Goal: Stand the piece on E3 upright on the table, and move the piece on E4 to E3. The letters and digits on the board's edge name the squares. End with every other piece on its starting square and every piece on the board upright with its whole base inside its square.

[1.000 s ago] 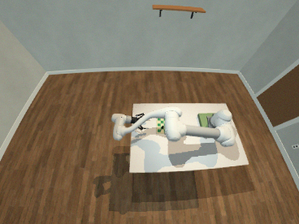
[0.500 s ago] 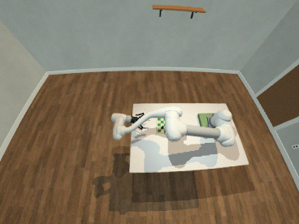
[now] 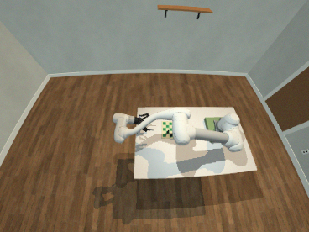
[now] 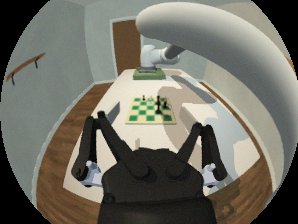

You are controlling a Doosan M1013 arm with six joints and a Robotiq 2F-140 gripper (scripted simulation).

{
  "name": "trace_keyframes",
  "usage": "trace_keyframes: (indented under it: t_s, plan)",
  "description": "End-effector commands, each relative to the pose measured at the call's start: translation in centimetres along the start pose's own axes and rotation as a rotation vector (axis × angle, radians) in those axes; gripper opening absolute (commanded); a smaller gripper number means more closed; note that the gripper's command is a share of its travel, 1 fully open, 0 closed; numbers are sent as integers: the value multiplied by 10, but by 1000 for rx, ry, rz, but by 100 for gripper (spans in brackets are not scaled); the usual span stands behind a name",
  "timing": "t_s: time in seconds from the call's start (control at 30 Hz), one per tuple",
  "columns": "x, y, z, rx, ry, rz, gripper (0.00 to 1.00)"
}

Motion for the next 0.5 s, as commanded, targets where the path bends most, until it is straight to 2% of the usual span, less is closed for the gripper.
trace_keyframes:
  t_s: [0.0, 0.23, 0.33, 0.43, 0.47]
  plan:
    - [-1, -3, -1, 0, 0, 0, 100]
    - [1, -5, 2, -33, 4, -25, 100]
    - [5, -9, 11, -117, 10, -87, 100]
    - [12, -17, 26, -260, 12, -193, 100]
    - [12, -17, 26, -260, 12, -193, 100]
Point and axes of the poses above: the point where the finger pads meet when closed, its own z axis out along the fingers, its own x axis across the jaws, y = z × x, the point moved 1 cm from there along -z, back along the fingers, and after that the axes turned 8 degrees about z, right-handed, at the moved point
